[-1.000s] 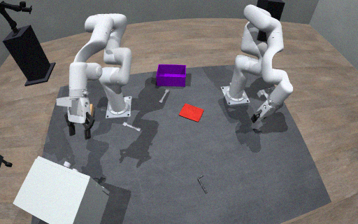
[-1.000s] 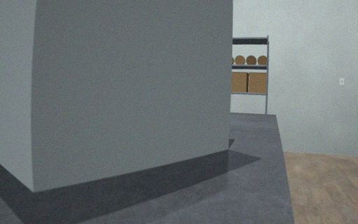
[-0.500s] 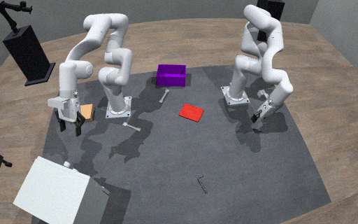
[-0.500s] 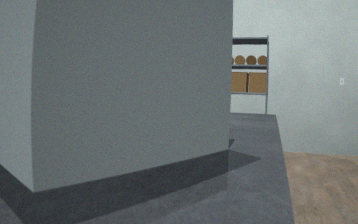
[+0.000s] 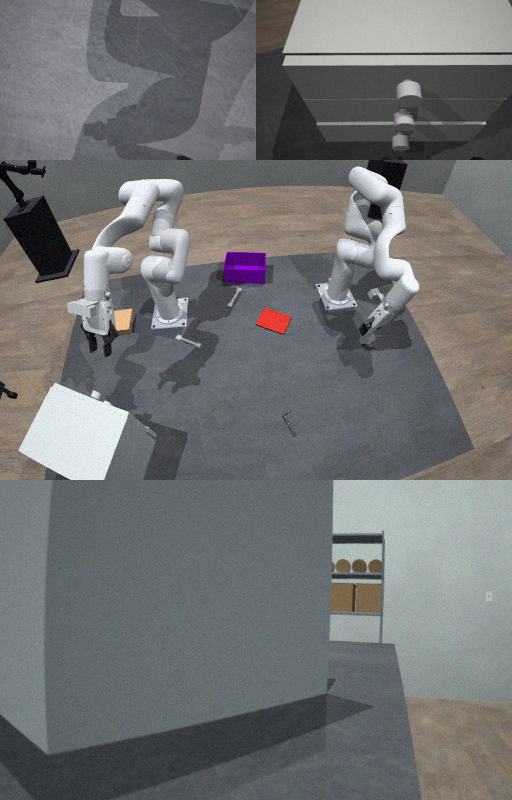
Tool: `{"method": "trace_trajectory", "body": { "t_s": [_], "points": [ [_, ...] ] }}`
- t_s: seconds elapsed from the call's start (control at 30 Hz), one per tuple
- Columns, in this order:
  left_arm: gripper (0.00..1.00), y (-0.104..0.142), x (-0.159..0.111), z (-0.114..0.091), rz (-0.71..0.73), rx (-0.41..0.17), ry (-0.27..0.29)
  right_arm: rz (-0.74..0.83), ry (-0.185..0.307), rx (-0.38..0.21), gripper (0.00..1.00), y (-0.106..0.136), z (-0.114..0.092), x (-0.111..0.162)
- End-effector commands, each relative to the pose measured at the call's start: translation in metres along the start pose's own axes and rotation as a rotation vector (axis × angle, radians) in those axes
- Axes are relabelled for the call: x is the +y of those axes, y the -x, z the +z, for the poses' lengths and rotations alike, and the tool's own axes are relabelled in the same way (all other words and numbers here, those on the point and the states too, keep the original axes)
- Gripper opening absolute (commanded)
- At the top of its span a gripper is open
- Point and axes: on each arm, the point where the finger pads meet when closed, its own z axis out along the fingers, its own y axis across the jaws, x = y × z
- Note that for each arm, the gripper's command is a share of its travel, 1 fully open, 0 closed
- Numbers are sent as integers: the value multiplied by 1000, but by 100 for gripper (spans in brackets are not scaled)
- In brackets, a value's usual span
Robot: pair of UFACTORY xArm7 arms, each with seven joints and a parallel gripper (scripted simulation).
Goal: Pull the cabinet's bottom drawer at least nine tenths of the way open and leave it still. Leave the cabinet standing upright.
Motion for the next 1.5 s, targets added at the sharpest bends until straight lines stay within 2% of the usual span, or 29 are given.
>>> {"method": "trace_trajectory", "body": {
  "t_s": [0.0,0.27,0.77,1.1,1.47],
  "points": [
    [100,1,0,-1,0,-3,0,0,1,4,60,-8,2,0],
    [100,1,0,-1,0,-3,0,0,1,4,60,-25,10,0],
    [100,1,0,-1,0,-3,0,0,1,5,60,-86,40,0],
    [100,1,0,-1,0,-3,0,0,1,5,60,-102,47,0],
    [100,1,0,-1,0,-3,0,0,1,5,60,-103,48,0]
  ]
}}
